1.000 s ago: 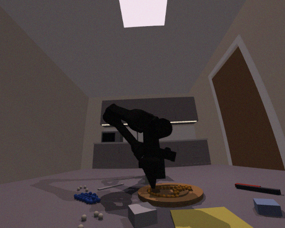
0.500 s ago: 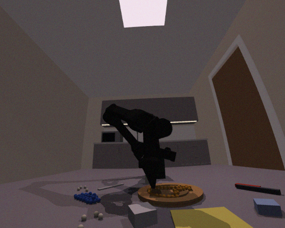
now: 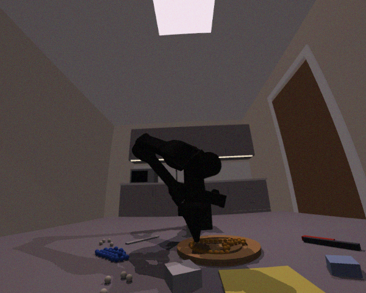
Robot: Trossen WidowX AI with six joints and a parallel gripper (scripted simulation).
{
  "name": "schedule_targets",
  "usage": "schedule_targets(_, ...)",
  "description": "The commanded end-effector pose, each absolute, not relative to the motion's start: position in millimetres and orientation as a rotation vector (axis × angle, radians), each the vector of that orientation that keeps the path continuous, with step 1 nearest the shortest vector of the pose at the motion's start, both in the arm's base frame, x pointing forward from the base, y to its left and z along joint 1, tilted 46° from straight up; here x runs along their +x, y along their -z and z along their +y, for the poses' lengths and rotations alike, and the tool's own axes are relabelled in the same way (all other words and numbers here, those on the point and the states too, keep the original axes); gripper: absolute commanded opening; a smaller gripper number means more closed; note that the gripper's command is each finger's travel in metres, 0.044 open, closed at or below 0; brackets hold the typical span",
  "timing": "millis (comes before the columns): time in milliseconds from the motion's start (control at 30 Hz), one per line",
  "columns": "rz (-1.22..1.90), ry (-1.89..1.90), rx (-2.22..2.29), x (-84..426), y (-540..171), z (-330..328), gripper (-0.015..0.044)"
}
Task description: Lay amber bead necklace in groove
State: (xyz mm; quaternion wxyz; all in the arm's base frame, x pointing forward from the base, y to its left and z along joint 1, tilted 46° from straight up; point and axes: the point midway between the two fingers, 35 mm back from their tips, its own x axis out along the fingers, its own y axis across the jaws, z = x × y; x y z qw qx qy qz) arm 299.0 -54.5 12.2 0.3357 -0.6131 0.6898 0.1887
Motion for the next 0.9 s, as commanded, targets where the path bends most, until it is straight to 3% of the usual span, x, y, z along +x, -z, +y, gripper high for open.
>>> schedule_targets(0,1.799,-0.492,-1.599,299,-12,-54,0.0000)
schedule_targets(867,1.804,-0.498,-1.607,285,-16,-60,0.0000)
